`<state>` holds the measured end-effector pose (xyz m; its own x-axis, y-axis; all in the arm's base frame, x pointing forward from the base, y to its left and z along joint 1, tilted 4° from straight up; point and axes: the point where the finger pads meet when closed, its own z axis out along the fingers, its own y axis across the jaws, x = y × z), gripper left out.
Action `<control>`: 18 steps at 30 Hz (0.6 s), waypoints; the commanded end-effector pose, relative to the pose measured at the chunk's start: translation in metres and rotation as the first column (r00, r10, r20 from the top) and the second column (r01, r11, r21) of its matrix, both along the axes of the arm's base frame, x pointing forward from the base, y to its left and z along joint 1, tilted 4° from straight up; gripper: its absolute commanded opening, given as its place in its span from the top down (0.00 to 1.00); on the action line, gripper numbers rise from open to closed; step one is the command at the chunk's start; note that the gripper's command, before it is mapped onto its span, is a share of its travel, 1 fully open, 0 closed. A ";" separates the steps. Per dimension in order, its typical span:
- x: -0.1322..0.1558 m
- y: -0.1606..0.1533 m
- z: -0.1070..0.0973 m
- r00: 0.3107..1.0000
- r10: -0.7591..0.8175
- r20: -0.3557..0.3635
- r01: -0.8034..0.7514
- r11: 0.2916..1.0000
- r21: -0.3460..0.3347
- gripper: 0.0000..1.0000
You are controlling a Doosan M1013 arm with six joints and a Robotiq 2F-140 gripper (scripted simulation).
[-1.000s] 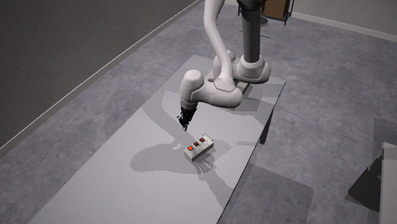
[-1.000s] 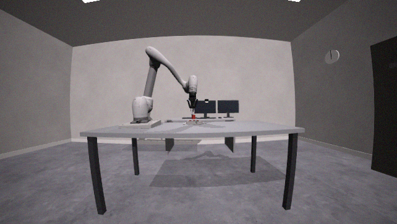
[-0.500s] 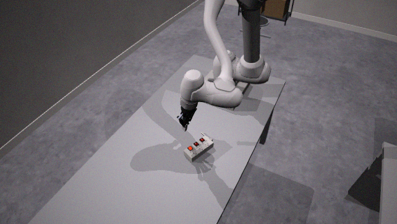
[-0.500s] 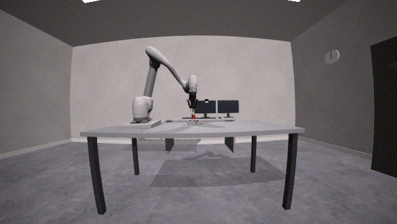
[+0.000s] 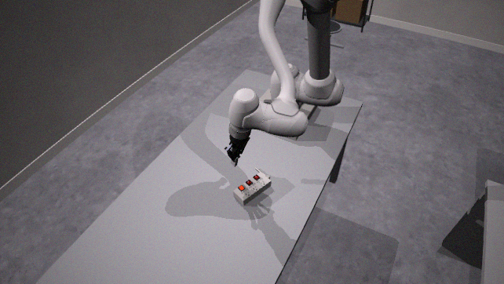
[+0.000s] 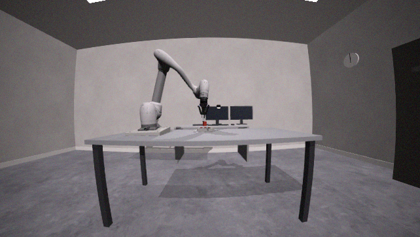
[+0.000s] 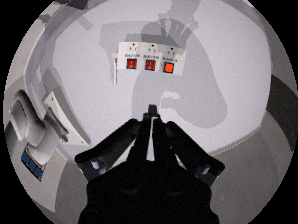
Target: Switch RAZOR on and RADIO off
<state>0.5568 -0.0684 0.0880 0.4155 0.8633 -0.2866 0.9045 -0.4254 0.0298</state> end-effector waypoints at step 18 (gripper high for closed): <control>0.001 -0.003 -0.036 1.000 -0.001 0.001 0.001 1.000 -0.002 1.00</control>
